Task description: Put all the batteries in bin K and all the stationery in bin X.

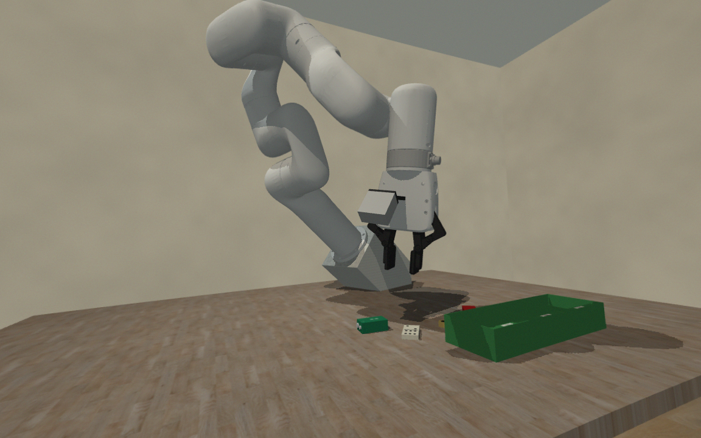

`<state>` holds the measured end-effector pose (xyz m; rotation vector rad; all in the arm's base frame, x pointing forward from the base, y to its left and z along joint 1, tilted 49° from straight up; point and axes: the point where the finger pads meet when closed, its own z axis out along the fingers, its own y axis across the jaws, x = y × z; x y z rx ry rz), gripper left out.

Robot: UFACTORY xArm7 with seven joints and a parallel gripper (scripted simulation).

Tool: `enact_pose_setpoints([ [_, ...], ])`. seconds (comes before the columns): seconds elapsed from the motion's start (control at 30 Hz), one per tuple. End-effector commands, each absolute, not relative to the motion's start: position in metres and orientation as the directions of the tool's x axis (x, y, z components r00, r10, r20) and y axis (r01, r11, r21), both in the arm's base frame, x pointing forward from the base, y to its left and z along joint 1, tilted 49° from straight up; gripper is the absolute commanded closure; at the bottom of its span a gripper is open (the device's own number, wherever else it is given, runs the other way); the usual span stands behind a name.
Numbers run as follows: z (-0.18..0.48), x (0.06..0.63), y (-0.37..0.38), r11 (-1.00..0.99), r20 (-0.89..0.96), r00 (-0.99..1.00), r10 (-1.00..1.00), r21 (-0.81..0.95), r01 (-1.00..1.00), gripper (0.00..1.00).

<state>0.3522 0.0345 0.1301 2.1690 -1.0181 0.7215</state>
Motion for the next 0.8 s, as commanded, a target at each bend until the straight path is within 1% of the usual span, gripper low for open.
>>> enact_pose_setpoints([
  [0.0,0.147,0.342,0.0,-0.469,0.726,0.445,-0.524,0.19,-0.862,0.58],
  [0.03,0.147,0.342,0.0,-0.469,0.726,0.445,-0.524,0.19,-0.862,0.58],
  [0.07,0.151,0.339,-0.012,-0.424,0.738,0.377,-0.559,0.136,-0.895,0.58],
  [0.1,0.155,0.336,-0.021,-0.411,0.741,0.357,-0.569,0.12,-0.904,0.58],
  [0.37,0.161,0.332,-0.029,-0.303,0.747,0.16,-0.645,-0.058,-0.951,0.58],
  [0.53,0.158,0.334,-0.025,-0.241,0.728,0.033,-0.685,-0.183,-0.953,0.58],
  [0.6,0.158,0.334,-0.025,-0.241,0.728,0.033,-0.685,-0.183,-0.953,0.58],
  [0.63,0.157,0.334,-0.024,-0.206,0.709,-0.038,-0.704,-0.256,-0.945,0.58],
  [0.77,0.155,0.336,-0.021,-0.167,0.683,-0.117,-0.721,-0.335,-0.928,0.58],
])
